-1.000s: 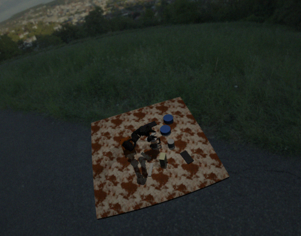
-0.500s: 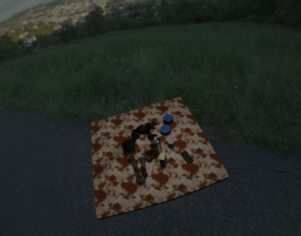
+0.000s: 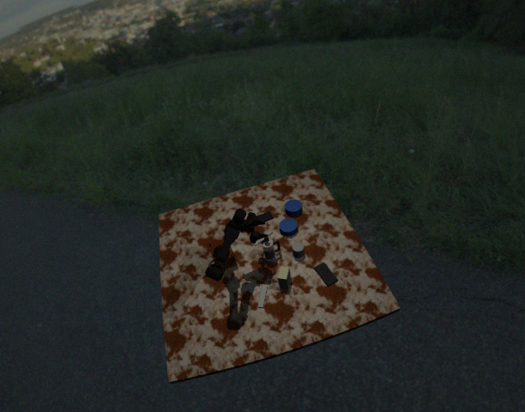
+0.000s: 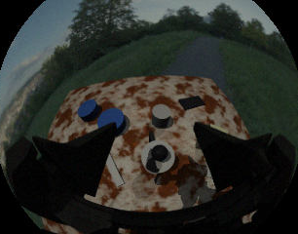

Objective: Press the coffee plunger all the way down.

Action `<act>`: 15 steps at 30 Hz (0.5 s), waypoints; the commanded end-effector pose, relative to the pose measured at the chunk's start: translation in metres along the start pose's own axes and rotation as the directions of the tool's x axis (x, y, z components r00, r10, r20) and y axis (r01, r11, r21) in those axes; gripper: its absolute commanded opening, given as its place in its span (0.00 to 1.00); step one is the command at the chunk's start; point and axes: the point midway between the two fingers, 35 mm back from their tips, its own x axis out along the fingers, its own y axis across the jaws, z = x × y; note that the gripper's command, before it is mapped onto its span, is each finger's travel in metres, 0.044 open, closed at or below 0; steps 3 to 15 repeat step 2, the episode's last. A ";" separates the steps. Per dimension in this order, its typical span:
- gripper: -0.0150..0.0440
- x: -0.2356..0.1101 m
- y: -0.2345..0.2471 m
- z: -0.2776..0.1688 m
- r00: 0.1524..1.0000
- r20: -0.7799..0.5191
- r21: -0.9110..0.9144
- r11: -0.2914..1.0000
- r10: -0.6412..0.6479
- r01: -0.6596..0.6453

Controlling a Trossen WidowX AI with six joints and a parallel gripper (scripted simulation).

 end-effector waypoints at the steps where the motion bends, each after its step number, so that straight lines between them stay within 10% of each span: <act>1: 1.00 -0.007 -0.009 0.003 1.000 0.002 0.005 1.000 -0.017 0.017; 15: 1.00 -0.007 -0.009 0.003 1.000 0.002 0.005 1.000 -0.017 0.017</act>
